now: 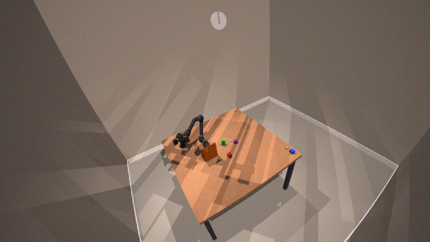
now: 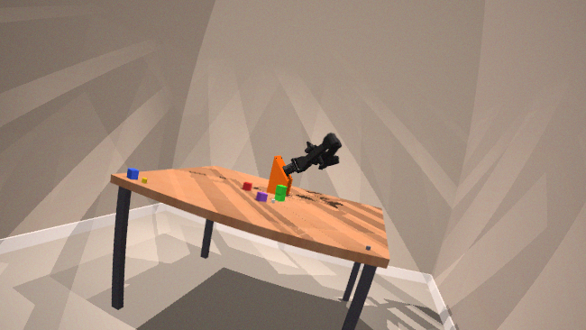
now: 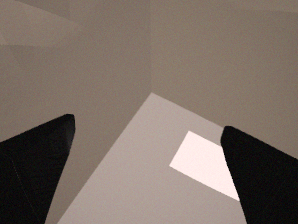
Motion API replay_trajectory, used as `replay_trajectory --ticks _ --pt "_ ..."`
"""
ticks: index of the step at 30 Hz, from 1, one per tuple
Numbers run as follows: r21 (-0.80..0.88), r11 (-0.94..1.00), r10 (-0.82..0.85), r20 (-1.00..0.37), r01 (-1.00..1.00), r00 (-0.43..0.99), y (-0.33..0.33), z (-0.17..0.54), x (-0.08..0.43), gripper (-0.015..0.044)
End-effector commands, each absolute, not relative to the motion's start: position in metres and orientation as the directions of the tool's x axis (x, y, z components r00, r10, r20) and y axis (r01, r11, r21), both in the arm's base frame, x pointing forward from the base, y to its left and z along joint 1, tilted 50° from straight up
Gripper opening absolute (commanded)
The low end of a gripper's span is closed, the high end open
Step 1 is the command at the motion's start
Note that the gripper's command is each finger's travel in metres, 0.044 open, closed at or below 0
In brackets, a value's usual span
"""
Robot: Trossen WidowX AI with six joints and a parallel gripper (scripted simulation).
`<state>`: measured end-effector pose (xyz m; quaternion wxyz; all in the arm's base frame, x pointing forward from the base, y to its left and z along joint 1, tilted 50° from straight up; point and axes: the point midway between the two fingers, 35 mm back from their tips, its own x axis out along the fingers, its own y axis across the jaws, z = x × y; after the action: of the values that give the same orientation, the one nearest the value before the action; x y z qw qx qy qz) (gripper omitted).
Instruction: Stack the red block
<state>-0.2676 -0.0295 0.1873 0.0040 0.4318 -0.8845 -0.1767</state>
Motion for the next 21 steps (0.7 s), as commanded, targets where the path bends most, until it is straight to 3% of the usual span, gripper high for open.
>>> replay_trajectory --ticks 1,13,21 --pt "0.318 0.566 -0.764 -0.146 -0.761 -0.629 -0.029 0.187 -0.268 0.0426" --pt "0.434 0.637 -0.636 -0.172 -0.637 -0.752 0.019 0.188 -0.278 0.044" --pt "0.558 0.683 -0.446 -0.193 -0.472 -0.874 0.078 0.194 -0.274 0.044"
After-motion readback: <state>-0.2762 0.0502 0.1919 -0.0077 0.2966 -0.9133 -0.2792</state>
